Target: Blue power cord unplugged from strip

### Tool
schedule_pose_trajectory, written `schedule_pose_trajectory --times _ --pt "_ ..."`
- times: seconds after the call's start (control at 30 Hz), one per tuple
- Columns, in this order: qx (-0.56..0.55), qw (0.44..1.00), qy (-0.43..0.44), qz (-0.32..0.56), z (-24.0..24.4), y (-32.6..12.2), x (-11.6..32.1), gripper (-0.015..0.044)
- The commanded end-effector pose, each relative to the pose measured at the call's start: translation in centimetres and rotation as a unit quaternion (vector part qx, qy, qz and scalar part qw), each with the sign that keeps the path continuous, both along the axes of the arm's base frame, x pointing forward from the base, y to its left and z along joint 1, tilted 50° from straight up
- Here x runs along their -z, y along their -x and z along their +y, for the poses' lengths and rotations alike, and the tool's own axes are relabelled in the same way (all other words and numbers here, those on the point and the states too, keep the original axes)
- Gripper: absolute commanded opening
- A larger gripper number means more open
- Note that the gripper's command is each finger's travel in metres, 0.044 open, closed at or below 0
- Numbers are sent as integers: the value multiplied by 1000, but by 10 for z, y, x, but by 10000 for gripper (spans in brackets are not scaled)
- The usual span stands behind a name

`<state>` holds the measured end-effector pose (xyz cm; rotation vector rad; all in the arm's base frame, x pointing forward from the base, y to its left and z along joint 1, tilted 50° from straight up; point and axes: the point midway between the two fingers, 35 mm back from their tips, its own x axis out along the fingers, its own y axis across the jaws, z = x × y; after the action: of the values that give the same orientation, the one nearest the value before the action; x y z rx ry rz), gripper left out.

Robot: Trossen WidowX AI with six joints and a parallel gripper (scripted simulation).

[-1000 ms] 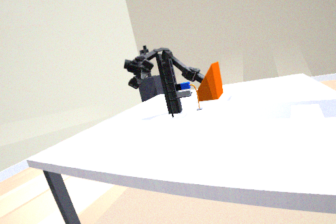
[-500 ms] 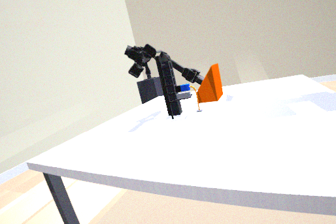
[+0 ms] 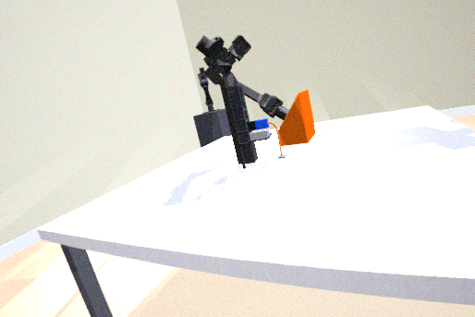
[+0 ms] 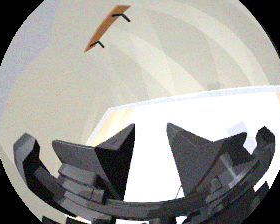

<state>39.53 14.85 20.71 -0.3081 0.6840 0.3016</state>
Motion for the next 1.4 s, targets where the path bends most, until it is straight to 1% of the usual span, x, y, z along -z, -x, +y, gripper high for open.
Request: schedule_pose_trajectory --times 0.0,0.1,0.2,0.3,0.43,0.53,0.63,0.7,0.8,0.83,0.87,0.9,1.37 --pt "-20 999 17 23 20 10 20 160" --pt "-39 997 50 51 28 19 41 160" --pt "-54 991 94 82 27 27 62 160" --pt "-78 976 160 124 20 36 92 160" --pt "-124 936 265 194 5 55 134 160" --pt "-155 896 336 245 -12 70 153 160" --pt "-196 832 416 310 -36 87 168 160" --pt "-229 776 467 356 -53 100 174 160" --pt "-308 633 551 448 -86 123 175 160" --pt "-329 591 567 470 -93 128 173 160" --pt "-342 565 575 483 -98 131 172 160" --pt "-346 556 578 487 -99 132 172 160" --pt "-346 556 578 487 -103 132 166 160"
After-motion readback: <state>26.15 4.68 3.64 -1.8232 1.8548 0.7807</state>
